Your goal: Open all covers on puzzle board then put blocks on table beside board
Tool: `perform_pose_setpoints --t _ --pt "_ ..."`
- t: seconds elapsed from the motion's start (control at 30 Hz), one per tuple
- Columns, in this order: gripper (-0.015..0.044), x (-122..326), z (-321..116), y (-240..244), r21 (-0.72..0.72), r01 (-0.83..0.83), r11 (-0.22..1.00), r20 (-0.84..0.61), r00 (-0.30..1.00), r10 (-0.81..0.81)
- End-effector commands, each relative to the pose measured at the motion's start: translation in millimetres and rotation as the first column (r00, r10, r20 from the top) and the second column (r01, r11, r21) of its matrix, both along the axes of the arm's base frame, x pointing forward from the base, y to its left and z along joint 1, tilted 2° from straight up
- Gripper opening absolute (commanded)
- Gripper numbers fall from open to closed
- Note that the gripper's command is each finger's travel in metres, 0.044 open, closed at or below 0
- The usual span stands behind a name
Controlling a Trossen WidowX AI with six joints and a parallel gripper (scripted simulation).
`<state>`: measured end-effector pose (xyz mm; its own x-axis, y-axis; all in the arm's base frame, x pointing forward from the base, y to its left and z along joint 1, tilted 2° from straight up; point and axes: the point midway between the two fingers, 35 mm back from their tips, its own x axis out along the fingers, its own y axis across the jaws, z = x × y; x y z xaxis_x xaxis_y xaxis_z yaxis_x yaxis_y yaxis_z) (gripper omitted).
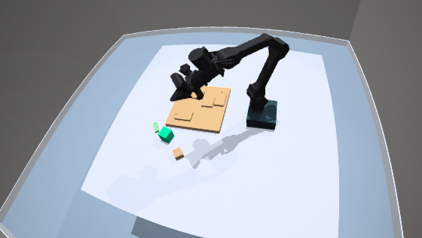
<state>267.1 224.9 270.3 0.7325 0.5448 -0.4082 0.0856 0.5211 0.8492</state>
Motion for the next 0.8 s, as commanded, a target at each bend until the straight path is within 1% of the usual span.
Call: perform_pose_setpoints --t 0.0,0.4,0.77 --pt "0.0 14.0 -15.2 -12.4 -0.106 0.01 0.994 -0.009 1.0 -0.011" --pt "0.0 46.1 -54.0 -53.1 -0.36 0.015 0.933 -0.05 0.998 -0.035" --pt "0.0 65.4 -89.8 -96.3 -0.553 -0.045 0.832 -0.136 0.99 -0.036"
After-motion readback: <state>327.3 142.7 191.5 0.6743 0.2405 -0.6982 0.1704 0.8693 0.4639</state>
